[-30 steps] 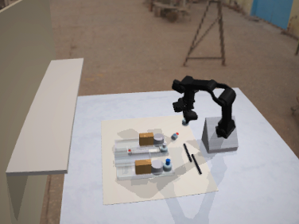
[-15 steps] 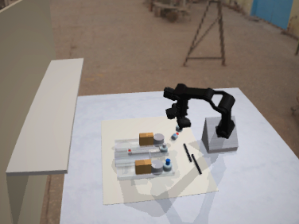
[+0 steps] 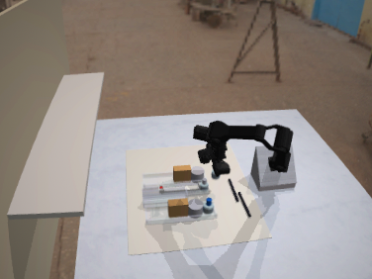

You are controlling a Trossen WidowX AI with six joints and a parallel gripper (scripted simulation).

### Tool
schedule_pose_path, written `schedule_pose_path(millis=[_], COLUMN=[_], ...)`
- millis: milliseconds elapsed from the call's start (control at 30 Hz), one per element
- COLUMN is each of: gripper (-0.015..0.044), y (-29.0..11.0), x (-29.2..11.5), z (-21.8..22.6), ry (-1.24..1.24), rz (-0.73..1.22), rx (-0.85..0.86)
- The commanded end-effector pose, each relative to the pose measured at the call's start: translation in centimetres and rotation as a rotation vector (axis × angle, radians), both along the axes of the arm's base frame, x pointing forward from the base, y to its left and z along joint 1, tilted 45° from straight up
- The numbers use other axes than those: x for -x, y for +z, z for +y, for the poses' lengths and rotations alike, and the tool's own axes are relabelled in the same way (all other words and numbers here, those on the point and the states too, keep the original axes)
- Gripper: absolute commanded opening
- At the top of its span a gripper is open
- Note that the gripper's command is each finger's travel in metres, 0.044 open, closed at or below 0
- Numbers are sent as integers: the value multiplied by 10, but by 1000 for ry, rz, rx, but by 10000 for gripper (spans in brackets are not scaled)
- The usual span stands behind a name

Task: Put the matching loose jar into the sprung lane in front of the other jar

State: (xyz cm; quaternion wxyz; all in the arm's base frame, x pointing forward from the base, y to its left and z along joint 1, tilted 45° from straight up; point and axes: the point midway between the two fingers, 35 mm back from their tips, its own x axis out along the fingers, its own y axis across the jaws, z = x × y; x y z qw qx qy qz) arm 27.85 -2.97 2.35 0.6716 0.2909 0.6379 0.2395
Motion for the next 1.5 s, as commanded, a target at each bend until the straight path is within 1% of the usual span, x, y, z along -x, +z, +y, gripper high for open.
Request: schedule_pose_path(millis=[0,133,400,1467], gripper=[0,0,0,0], y=[8,6,-10,-10], x=[-10,-10,-11,-24], z=[14,15,31,30], ry=[-2,-2,-2,-2], rz=[-8,-8,-8,-9], rx=[-10,-10,-11,-10])
